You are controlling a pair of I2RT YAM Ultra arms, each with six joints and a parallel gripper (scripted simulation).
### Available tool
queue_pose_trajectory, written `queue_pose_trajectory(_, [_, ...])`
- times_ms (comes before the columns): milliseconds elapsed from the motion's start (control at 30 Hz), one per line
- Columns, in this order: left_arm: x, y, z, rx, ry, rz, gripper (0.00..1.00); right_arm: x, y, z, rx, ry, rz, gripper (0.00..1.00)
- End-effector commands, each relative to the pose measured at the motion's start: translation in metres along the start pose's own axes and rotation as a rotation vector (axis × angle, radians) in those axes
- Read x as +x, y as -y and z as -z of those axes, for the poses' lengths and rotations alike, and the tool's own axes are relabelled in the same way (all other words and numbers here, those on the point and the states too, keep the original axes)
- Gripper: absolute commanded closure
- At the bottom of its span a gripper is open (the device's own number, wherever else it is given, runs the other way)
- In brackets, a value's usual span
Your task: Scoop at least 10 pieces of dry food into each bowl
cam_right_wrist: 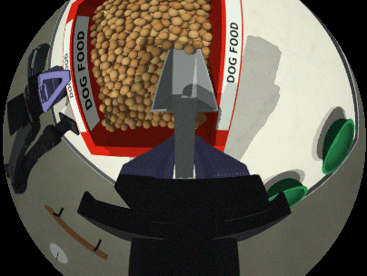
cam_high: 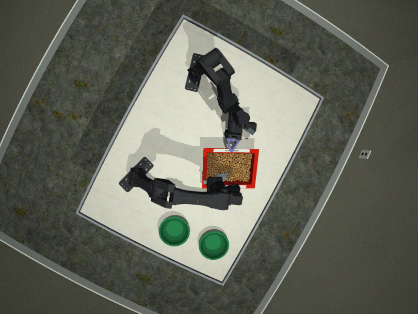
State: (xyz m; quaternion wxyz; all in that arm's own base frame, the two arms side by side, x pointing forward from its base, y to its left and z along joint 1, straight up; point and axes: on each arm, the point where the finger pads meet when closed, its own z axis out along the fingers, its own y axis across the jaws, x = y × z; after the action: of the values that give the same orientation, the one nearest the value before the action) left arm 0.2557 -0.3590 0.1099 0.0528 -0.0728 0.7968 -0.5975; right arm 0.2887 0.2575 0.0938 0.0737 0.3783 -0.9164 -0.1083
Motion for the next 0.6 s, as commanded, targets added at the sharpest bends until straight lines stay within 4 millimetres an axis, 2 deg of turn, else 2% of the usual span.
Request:
queue_pose_trajectory(0, [-0.003, 0.035, -0.002, 0.039, 0.007, -0.088, 1.0, -0.009, 0.0, 0.02, -0.015, 0.055, 0.014, 1.0])
queue_pose_trajectory(67, [-0.003, 0.037, -0.003, 0.03, 0.006, -0.089, 1.0, -0.008, 0.0, 0.025, -0.019, 0.077, 0.021, 1.0])
queue_pose_trajectory(100, [-0.003, 0.038, -0.003, 0.026, 0.006, -0.089, 1.0, -0.008, 0.004, 0.01, -0.033, 0.029, 0.008, 1.0])
queue_pose_trajectory(133, [-0.002, 0.049, -0.002, 0.078, 0.002, -0.106, 1.0, -0.007, 0.002, 0.023, -0.009, 0.066, 0.006, 1.0])
queue_pose_trajectory(200, [-0.002, 0.049, -0.002, 0.078, 0.002, -0.106, 1.0, -0.007, 0.002, 0.023, -0.009, 0.066, 0.006, 1.0])
queue_pose_trajectory(233, [-0.008, 0.05, 0.001, 0.085, 0.017, -0.109, 1.0, -0.008, 0.002, 0.022, 0.001, 0.069, 0.011, 1.0])
queue_pose_trajectory(267, [-0.004, 0.056, -0.002, 0.09, 0.02, -0.131, 1.0, -0.015, 0.007, 0.01, -0.046, 0.063, 0.026, 1.0])
queue_pose_trajectory(300, [-0.003, 0.048, -0.003, 0.039, 0.01, -0.097, 1.0, -0.012, 0.002, 0.025, -0.016, 0.083, 0.004, 1.0])
queue_pose_trajectory(333, [-0.002, 0.039, -0.004, 0.016, 0.006, -0.084, 1.0, -0.008, 0.009, 0.012, -0.006, 0.03, 0.003, 1.0])
queue_pose_trajectory(367, [-0.002, 0.04, -0.004, 0.012, 0.008, -0.084, 1.0, -0.006, 0.003, 0.019, -0.032, 0.047, 0.013, 1.0])
queue_pose_trajectory(400, [-0.002, 0.04, -0.004, 0.007, 0.008, -0.084, 1.0, -0.006, 0.005, 0.01, -0.048, 0.02, 0.004, 1.0])
queue_pose_trajectory(433, [-0.002, 0.041, -0.005, 0.002, 0.008, -0.084, 1.0, -0.006, 0.003, 0.023, -0.044, 0.058, 0.017, 1.0])
queue_pose_trajectory(467, [-0.002, 0.042, -0.005, -0.003, 0.008, -0.084, 1.0, -0.006, 0.006, 0.01, -0.057, 0.021, 0.009, 1.0])
queue_pose_trajectory(500, [-0.002, 0.043, -0.005, -0.008, 0.008, -0.084, 1.0, -0.007, 0.004, 0.02, -0.055, 0.052, 0.018, 1.0])
queue_pose_trajectory(533, [-0.002, 0.044, -0.005, -0.012, 0.009, -0.084, 1.0, -0.007, 0.007, 0.01, -0.067, 0.02, 0.009, 1.0])
queue_pose_trajectory(567, [-0.002, 0.045, -0.006, -0.017, 0.009, -0.085, 1.0, -0.006, 0.005, 0.019, -0.065, 0.047, 0.017, 1.0])
